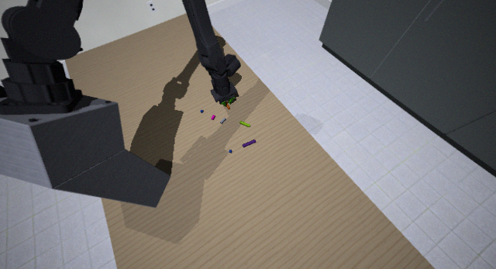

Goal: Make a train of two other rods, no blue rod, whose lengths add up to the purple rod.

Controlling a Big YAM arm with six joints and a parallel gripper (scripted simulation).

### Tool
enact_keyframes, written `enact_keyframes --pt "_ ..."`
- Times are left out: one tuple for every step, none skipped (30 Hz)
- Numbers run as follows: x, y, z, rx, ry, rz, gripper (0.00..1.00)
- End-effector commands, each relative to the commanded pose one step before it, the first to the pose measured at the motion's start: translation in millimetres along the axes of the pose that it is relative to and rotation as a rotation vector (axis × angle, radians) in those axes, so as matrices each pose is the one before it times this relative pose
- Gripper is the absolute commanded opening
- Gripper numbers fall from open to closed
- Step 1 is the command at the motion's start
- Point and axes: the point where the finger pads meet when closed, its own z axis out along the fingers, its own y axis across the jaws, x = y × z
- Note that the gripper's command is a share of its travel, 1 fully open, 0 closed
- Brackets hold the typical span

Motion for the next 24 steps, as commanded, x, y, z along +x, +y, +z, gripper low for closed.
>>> enact_keyframes --pt "4.91 9.69 3.04 -0.00975 -0.00001 -0.00688 0.24" --pt "0.00 0.00 0.00 0.00000 0.00000 0.00000 0.24" --pt "0.00 0.00 0.00 0.00000 0.00000 0.00000 0.24" --pt "0.00 0.00 0.00 0.00000 0.00000 0.00000 0.24" --pt "0.00 0.00 0.00 0.00000 0.00000 0.00000 0.24" --pt "0.00 0.00 0.00 0.00000 0.00000 0.00000 0.24" --pt "0.00 0.00 0.00 0.00000 0.00000 0.00000 0.24" --pt "0.00 0.00 0.00 0.00000 0.00000 0.00000 0.24" --pt "0.02 -0.01 0.00 0.00001 0.00001 0.00000 0.24" --pt "0.10 -0.06 -0.02 0.00008 0.00005 0.00002 0.24" --pt "0.24 -0.13 -0.05 0.00018 0.00014 0.00006 0.24" --pt "0.40 -0.22 -0.09 0.00032 0.00026 0.00010 0.24" --pt "0.55 -0.30 -0.12 0.00045 0.00038 0.00013 0.24" --pt "0.67 -0.37 -0.15 0.00055 0.00047 0.00048 0.24" --pt "0.76 -0.42 -0.16 0.00062 0.00054 0.00088 0.24" --pt "0.78 -0.43 -0.17 0.00065 0.00057 0.00105 0.24" --pt "0.00 0.00 0.00 0.00000 0.00000 0.00000 0.24" --pt "0.00 0.00 0.00 0.00000 0.00000 0.00000 0.24" --pt "0.78 -0.43 -0.17 0.00069 0.00068 0.00237 0.24" --pt "0.66 -0.37 -0.15 0.00050 0.00037 0.00030 0.24" --pt "0.56 -0.31 -0.12 0.00046 0.00041 0.00023 0.24" --pt "0.41 -0.23 -0.09 0.00036 0.00035 0.00056 0.24" --pt "0.25 -0.14 -0.05 0.00022 0.00021 0.00062 0.24" --pt "0.11 -0.06 -0.02 0.00009 0.00009 0.00038 0.24"
